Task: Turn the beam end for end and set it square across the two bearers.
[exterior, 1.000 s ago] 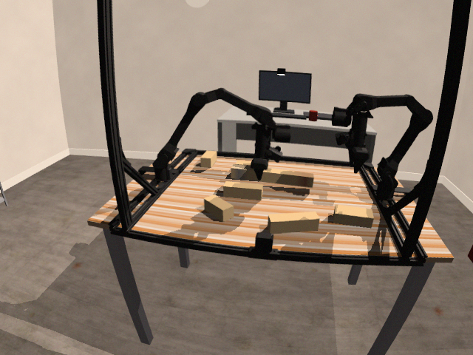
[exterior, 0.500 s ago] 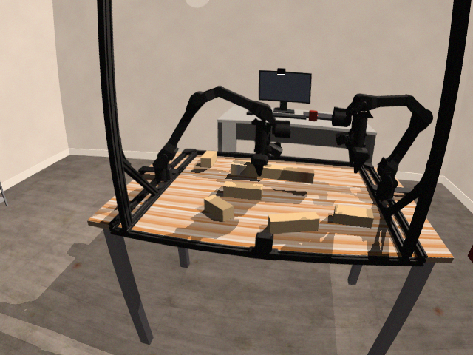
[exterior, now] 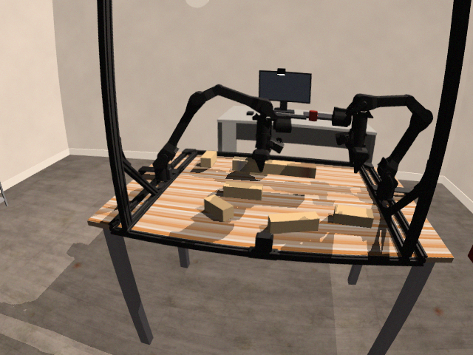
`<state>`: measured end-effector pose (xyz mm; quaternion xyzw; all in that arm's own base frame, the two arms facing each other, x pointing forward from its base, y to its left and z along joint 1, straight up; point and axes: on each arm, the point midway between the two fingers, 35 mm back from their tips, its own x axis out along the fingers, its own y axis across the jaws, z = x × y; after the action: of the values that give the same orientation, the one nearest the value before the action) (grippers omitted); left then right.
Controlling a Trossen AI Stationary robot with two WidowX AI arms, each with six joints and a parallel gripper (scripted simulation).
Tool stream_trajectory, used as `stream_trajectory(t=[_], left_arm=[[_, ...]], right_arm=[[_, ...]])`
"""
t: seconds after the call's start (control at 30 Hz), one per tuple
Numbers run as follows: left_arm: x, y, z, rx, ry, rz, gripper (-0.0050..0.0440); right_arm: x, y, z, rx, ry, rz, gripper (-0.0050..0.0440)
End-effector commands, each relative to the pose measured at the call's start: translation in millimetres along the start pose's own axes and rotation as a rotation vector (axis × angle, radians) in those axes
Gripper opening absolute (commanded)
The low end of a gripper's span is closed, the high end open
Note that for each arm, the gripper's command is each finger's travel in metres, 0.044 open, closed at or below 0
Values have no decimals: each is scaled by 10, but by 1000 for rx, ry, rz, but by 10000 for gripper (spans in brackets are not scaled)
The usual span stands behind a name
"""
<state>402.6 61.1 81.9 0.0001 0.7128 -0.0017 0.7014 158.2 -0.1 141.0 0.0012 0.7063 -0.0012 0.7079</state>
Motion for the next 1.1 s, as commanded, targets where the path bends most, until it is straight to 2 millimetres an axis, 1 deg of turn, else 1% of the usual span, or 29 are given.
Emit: stream_trajectory(t=[0.0,0.47,1.07], left_arm=[[-66,8,43,2,-16,2,0],[-99,3,-12,23,-16,2,0],[-99,22,-32,132,-16,3,0]], right_arm=[[1,1,-7,2,2,0,440],[1,1,-7,2,2,0,440],[1,1,-7,2,2,0,440]])
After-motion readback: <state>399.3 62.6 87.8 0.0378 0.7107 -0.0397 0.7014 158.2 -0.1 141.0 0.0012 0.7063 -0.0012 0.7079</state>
